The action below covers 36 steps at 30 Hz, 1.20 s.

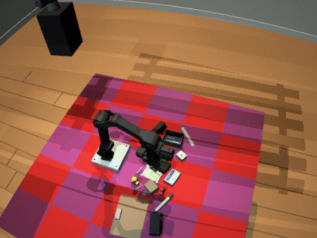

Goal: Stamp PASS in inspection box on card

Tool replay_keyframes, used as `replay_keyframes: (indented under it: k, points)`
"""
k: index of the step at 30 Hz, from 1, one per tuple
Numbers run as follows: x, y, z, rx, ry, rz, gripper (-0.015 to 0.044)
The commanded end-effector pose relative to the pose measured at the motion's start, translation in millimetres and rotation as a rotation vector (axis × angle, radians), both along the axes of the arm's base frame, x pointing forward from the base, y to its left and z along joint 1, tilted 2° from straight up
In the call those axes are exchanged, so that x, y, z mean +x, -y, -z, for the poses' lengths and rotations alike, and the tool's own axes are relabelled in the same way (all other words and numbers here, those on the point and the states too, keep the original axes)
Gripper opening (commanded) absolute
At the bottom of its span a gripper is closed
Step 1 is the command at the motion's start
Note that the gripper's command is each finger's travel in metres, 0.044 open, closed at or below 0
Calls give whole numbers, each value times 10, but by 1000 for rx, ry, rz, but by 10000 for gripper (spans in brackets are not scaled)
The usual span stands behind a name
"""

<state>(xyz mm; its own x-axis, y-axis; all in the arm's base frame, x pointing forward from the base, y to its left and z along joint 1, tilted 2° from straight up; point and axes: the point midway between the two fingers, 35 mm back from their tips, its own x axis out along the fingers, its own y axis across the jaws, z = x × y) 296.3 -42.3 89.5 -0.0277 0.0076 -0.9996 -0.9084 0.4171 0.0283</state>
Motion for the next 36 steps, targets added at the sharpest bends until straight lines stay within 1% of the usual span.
replay_keyframes:
  k: [1, 12, 24, 27, 36]
  points:
    - [68, -36, -43, 1, 7, -1, 0]
    - [481, -379, -75, 4, 11, 0, 0]
    - [857, -850, -54, 8, 14, 1, 0]
    - [896, -913, -48, 9, 14, 1, 0]
    - [903, -914, 26, 9, 14, 1, 0]
